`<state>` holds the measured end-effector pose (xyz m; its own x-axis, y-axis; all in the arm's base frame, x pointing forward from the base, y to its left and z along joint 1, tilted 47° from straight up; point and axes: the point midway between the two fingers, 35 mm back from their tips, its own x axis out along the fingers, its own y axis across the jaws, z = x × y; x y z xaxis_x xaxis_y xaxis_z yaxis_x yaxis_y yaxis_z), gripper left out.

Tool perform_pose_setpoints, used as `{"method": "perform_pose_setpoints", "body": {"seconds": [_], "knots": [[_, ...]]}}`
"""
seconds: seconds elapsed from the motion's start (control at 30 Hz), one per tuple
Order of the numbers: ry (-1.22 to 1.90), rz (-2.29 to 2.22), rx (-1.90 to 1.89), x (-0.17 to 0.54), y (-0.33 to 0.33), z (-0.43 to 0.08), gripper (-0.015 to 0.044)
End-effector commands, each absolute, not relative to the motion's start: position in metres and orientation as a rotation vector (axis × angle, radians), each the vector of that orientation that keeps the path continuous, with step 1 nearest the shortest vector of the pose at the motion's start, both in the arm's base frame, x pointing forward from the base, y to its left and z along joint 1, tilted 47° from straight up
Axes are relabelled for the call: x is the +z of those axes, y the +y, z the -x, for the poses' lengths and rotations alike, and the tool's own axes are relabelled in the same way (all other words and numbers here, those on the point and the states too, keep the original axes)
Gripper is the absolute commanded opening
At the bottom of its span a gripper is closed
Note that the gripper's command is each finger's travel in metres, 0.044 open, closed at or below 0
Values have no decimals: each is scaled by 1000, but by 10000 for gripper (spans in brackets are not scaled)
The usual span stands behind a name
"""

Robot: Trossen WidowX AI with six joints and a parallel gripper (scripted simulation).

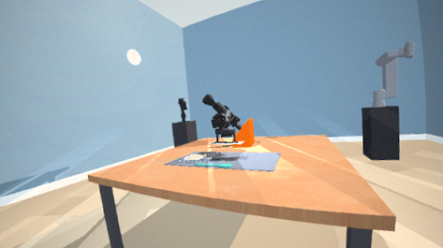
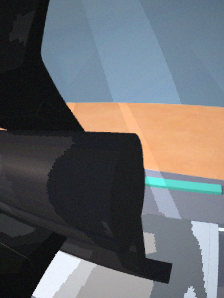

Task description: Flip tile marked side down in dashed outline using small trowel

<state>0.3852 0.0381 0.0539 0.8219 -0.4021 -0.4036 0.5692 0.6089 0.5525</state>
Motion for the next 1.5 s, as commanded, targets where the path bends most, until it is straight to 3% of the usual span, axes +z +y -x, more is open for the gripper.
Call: {"method": "perform_pose_setpoints", "body": {"seconds": [0.0, 0.5, 1.47], "knots": [[247, -729, -563, 55, 40, -386, 0], [264, -708, -567, 52, 39, -387, 0], [889, -156, -390, -32, 82, -427, 0]]}}
